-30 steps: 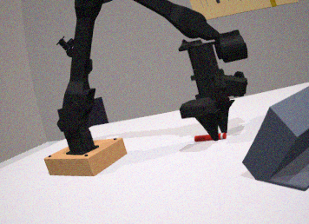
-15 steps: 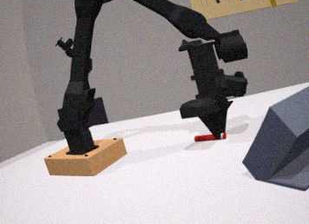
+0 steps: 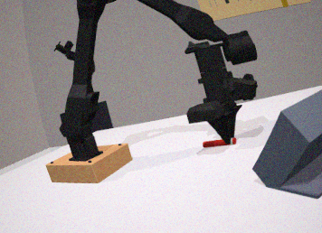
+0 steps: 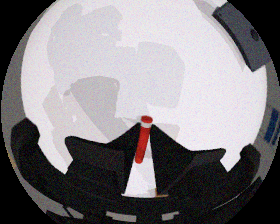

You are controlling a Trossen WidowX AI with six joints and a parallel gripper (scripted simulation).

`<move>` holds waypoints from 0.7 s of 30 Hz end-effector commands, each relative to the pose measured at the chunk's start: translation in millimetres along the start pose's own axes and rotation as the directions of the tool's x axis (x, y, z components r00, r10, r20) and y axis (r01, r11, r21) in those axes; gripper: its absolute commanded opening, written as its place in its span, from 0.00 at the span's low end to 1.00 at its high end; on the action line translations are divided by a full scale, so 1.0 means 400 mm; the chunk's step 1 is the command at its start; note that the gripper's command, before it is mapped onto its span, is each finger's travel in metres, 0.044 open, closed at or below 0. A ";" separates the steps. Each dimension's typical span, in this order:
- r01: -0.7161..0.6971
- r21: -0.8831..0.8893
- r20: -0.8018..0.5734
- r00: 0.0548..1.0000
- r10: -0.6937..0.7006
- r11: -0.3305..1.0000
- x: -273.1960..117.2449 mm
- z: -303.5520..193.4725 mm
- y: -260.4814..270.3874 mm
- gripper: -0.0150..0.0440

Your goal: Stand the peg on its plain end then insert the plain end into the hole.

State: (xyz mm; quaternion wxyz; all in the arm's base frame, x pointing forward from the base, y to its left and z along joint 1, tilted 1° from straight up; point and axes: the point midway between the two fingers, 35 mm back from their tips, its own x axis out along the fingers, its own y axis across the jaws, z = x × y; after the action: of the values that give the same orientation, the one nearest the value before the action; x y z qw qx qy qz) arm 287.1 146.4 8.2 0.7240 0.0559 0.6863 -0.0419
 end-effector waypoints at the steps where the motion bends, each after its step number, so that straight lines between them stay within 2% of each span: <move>1: 0.000 0.001 0.035 0.999 0.000 1.000 -0.007 -0.004 0.000 0.34; 21: 0.000 0.000 0.205 0.979 0.000 1.000 -0.034 -0.024 0.001 0.34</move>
State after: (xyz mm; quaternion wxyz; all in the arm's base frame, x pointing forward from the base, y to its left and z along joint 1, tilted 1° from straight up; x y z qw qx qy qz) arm 279.2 147.6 18.9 0.7813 0.0508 0.6204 -0.0463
